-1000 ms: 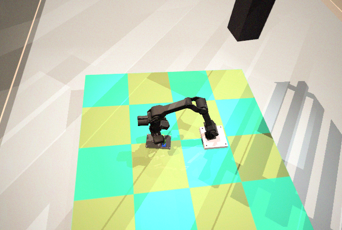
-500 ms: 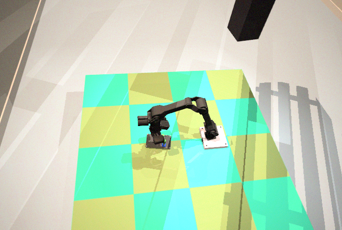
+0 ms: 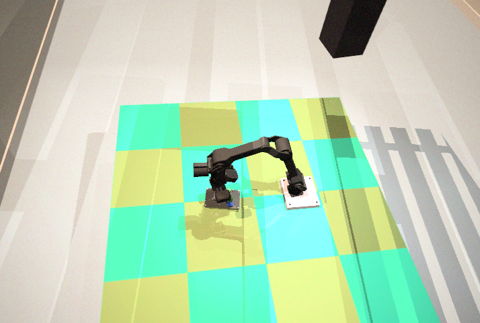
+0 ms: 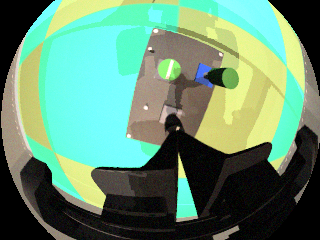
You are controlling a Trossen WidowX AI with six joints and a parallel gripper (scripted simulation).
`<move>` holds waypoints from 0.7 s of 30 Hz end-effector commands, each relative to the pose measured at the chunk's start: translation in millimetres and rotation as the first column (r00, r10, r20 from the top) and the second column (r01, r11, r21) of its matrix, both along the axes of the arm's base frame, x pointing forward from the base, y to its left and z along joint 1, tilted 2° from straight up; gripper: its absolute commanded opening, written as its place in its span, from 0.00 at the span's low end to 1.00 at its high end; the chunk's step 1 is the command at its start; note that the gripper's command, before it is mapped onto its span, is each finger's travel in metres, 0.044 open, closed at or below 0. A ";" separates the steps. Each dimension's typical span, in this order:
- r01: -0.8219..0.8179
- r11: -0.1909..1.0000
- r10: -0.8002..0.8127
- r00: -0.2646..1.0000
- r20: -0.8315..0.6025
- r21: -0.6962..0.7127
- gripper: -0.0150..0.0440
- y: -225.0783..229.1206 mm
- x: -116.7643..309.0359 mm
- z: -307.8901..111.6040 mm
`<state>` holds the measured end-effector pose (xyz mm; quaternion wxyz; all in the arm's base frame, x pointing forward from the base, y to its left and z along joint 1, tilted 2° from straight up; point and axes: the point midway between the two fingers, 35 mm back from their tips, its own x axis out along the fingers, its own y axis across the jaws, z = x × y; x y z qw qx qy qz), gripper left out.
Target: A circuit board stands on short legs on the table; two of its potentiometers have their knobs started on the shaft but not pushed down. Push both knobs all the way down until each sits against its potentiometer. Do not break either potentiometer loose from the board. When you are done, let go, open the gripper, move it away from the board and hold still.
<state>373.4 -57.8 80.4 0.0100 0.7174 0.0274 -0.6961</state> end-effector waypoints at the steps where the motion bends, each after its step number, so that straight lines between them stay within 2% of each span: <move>1: 0.004 1.000 -0.004 1.000 -0.003 -0.003 0.25 -0.5 0.4 -3.9; 21: 0.004 1.000 -0.004 1.000 -0.003 -0.003 0.25 -0.4 0.5 -6.9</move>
